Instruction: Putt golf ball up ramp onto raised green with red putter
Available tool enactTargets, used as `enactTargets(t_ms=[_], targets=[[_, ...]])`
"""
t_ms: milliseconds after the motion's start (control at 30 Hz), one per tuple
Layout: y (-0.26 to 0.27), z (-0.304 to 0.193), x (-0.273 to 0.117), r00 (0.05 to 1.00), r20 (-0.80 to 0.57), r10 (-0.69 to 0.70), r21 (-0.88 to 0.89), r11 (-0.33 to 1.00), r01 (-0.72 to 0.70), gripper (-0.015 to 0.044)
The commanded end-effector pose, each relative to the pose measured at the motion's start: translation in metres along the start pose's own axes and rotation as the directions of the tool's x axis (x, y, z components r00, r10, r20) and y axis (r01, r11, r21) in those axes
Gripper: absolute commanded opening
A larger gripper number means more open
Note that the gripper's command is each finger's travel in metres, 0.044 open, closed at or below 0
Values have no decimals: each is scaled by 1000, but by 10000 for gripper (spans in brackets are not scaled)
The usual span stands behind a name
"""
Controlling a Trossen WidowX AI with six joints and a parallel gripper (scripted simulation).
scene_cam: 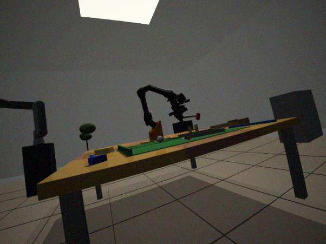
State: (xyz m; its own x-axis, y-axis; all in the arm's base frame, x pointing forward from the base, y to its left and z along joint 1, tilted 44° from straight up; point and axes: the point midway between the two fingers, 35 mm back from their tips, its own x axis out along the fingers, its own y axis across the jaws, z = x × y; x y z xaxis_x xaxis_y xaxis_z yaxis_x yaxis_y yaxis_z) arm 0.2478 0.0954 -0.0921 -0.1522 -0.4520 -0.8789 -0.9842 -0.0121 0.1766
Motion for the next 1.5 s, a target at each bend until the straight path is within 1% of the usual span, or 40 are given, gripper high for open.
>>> enactTargets(t_ms=[0,167,300,433,600,833,1033,1233,1467], targets=[[-2,-6,-4,1000,7,1,45,999,-1,0],[-6,-28,-22,1000,20,6,212,977,-10,0],[-8,-47,-35,1000,10,6,369,929,-9,0],[-9,-68,-48,1000,-4,7,523,852,-4,0],[-8,-94,-63,1000,-21,10,693,721,8,0],[-2,-132,-84,999,-47,17,875,484,33,0],[8,-164,-101,997,-69,27,968,245,60,0],[22,-196,-117,995,-92,39,996,-8,92,0],[44,-231,-135,991,-118,57,945,-301,130,0]])
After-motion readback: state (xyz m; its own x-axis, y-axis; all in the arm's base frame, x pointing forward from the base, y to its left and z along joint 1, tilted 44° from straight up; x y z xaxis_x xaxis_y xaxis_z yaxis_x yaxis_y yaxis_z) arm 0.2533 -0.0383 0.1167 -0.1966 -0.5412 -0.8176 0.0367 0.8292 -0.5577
